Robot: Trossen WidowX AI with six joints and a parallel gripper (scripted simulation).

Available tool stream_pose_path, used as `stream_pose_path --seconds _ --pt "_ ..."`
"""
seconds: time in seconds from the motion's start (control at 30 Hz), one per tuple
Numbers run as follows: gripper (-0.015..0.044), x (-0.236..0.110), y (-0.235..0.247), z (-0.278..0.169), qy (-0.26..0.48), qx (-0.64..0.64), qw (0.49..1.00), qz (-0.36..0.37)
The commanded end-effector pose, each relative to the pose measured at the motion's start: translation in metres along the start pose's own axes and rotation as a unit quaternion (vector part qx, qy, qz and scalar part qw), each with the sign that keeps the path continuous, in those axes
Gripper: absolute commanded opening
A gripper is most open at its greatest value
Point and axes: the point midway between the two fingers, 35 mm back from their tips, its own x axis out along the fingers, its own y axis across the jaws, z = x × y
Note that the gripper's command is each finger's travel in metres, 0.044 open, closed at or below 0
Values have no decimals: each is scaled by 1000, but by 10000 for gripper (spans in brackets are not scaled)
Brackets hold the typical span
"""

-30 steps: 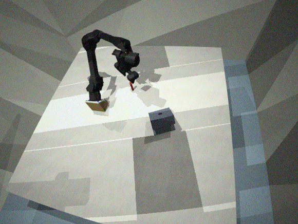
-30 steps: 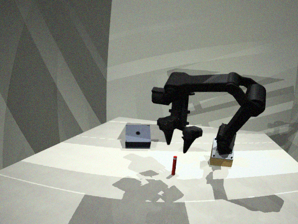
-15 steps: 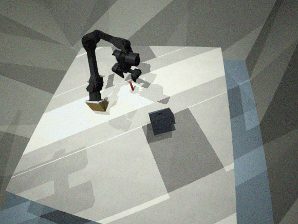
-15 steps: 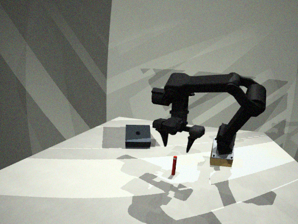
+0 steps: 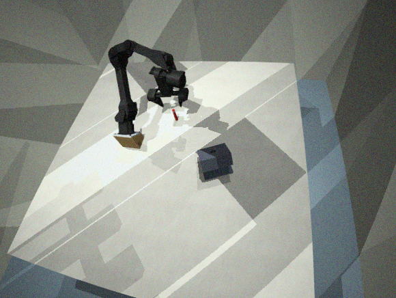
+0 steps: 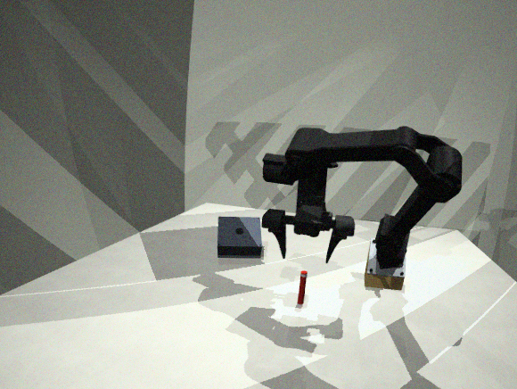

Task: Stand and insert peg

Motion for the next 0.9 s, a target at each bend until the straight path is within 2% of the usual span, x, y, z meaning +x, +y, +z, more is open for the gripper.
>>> stream_pose_path --seconds 0.0,0.43,0.87 --pt "440 1 0 0 -2 -50 999 -1" --pt "440 3 0 0 -2 -215 977 -1" --pt "440 5 0 1 -2 -373 928 -1"
